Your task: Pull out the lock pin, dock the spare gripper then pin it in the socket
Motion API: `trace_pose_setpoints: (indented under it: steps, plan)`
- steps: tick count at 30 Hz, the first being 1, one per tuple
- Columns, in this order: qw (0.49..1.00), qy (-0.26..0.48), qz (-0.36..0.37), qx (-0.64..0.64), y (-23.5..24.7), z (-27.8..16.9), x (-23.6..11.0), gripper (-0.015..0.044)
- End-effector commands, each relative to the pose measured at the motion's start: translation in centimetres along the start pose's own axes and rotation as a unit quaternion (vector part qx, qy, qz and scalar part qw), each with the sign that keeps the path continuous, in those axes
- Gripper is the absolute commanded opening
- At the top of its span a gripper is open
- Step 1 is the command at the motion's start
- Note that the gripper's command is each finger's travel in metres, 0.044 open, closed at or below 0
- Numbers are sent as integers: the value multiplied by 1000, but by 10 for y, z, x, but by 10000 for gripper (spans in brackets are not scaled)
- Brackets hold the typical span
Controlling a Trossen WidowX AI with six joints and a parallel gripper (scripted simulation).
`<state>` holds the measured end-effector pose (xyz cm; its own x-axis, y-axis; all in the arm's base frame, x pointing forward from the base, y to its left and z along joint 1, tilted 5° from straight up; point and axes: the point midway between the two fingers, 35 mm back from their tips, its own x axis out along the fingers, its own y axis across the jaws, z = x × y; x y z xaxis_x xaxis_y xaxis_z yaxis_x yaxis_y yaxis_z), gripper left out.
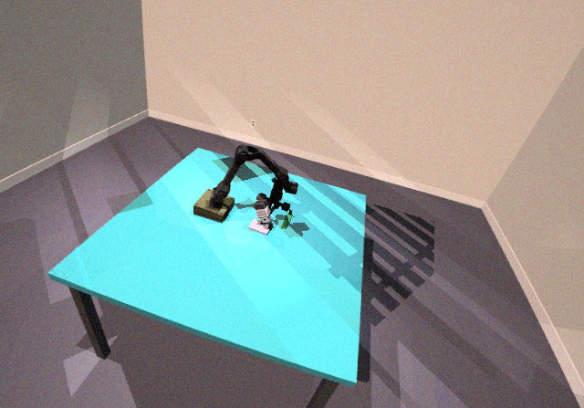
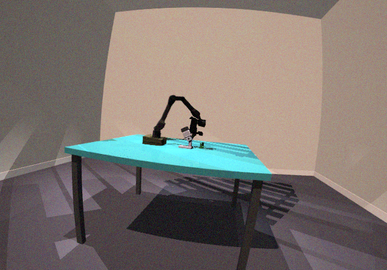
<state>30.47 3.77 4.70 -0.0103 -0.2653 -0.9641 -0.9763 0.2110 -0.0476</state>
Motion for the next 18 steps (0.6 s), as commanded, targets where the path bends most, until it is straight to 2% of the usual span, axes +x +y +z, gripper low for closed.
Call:
trace_pose_setpoints:
  steps: [1, 18]
  plan:
    - [1000, -4, -2, 0, -1, -3, -2, 0]
    - [1000, -4, 5, -2, -1, -16, 1, 0]
